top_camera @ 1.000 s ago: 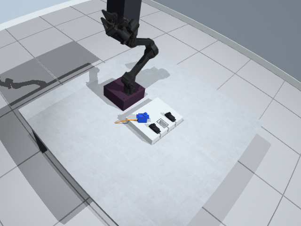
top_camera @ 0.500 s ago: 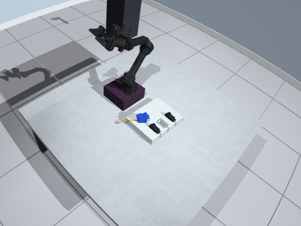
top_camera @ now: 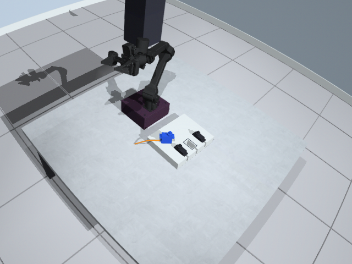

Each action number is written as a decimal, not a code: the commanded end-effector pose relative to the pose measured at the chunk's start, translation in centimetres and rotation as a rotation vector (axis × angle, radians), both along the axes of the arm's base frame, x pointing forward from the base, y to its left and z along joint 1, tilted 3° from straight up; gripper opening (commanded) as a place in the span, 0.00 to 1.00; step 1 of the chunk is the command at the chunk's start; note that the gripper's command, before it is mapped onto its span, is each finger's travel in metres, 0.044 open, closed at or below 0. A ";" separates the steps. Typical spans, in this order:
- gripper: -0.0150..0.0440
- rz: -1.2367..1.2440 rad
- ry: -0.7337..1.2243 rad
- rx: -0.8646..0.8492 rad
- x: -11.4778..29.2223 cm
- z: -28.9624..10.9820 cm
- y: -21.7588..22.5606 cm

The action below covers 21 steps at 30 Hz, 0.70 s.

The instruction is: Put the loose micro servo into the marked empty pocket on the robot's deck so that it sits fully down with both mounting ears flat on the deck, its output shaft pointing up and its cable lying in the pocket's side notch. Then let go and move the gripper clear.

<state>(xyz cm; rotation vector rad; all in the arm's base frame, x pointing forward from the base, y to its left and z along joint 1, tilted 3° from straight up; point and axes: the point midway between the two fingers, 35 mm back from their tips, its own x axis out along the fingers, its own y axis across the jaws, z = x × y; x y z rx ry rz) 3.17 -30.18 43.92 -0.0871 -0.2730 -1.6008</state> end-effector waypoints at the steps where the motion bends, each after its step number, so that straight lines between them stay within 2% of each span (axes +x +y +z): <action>1: 1.00 0.092 -0.073 0.111 2.4 -2.8 -1.3; 12: 1.00 0.262 -0.235 0.381 8.0 -9.2 -2.2; 21: 1.00 0.346 -0.378 0.644 12.6 -14.9 -1.3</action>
